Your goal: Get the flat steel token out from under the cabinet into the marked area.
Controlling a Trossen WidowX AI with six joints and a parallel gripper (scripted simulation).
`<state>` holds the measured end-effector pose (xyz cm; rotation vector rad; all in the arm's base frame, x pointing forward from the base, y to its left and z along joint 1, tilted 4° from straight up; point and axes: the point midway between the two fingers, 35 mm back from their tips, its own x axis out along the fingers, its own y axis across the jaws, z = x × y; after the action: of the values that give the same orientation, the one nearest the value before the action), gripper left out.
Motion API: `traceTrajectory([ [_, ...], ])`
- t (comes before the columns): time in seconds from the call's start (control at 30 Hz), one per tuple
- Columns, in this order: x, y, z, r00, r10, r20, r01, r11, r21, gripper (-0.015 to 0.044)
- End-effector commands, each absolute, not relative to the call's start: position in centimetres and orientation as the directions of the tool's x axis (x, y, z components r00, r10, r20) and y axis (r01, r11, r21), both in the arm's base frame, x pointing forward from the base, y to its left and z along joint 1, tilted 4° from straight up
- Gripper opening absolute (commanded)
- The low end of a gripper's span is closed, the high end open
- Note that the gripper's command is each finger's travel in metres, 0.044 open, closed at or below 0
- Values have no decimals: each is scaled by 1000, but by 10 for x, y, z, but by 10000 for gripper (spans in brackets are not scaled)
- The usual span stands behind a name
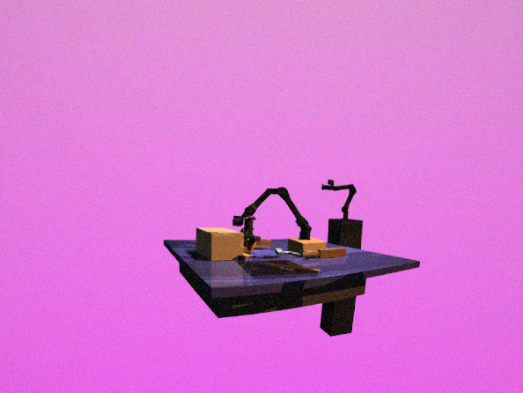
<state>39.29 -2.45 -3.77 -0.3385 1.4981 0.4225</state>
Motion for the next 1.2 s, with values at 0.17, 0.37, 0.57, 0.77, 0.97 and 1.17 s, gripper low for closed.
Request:
traceTrajectory([
  [0.17, 403, -20, -37, 27, 59, -998, -467, 883, 40, 0],
  [0.37, 408, -18, -36, 27, 60, -998, -467, 883, 40, 0],
  [0.57, 413, -15, -36, 28, 60, -998, -467, 883, 40, 0],
  [0.77, 418, -13, -36, 28, 60, -998, -467, 883, 40, 0],
  [0.97, 423, -10, -35, 28, 60, -998, -467, 883, 40, 0],
  [1.17, 426, -7, -36, 29, 61, -998, -467, 883, 40, 0],
])
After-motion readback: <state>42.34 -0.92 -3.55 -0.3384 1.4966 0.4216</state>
